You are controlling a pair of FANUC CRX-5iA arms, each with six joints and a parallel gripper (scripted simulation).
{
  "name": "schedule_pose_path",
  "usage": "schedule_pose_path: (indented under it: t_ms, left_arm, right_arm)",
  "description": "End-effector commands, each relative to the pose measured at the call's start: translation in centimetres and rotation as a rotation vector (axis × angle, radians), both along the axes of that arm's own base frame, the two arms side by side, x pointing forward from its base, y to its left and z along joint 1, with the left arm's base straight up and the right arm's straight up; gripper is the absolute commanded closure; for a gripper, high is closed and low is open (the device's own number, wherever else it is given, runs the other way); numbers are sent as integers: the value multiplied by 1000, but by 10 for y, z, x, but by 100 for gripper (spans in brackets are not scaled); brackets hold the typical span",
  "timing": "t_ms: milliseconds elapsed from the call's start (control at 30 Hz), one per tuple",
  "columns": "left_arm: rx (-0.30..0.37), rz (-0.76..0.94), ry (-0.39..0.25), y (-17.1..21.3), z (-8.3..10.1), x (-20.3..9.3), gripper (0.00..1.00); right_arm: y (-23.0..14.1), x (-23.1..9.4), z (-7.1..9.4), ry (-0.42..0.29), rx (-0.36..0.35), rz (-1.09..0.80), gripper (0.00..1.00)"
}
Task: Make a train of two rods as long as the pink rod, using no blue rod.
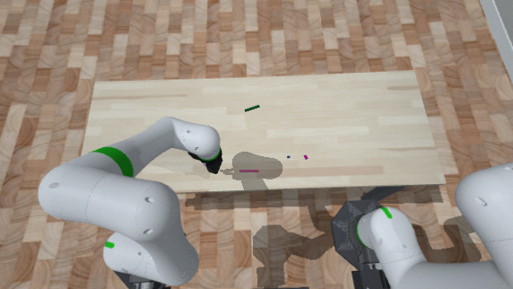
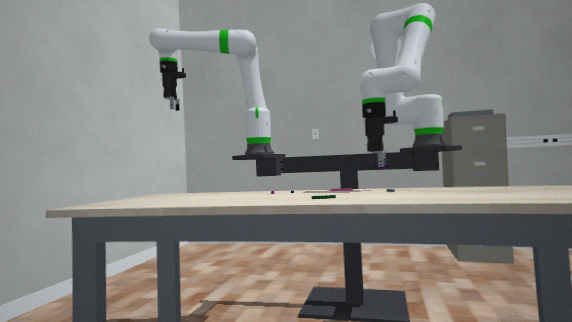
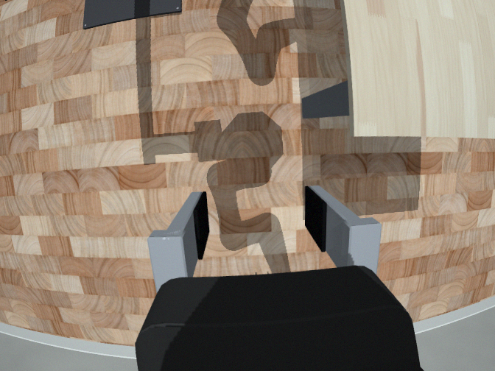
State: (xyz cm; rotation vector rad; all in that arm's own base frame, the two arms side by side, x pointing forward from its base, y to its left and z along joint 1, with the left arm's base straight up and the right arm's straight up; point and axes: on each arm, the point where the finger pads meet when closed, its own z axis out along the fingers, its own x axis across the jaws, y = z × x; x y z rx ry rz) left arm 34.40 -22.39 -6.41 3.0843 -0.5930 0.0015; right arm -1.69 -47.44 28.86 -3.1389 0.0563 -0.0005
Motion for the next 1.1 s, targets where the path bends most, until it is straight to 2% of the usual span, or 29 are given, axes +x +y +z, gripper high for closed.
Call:
schedule_pose_path:
  t_ms: [0,267,400,500,567,600,867,1067]
  left_arm:
    - [0,0,0,0,10,0,76]
    - [0,-2,0,0,10,1,76]
    - [1,-124,-1,16,11,44,76]
    - [1,-172,-1,23,11,60,76]
    - [1,-172,-1,23,11,60,76]
    - [1,-228,-1,33,11,79,76]
    - [1,-370,-1,60,10,125,76]
    - [2,-379,-1,62,10,128,76]
  right_arm:
    - [0,0,1,0,-2,0,0]
    - [0,0,1,0,-2,0,0]
    - [0,0,1,0,-2,0,0]
    - [0,0,1,0,-2,0,0]
    - [0,0,1,0,-2,0,0]
    - [0,0,1,0,-2,0,0]
    - [0,0,1,0,-2,0,0]
    - [0,0,1,0,-2,0,0]
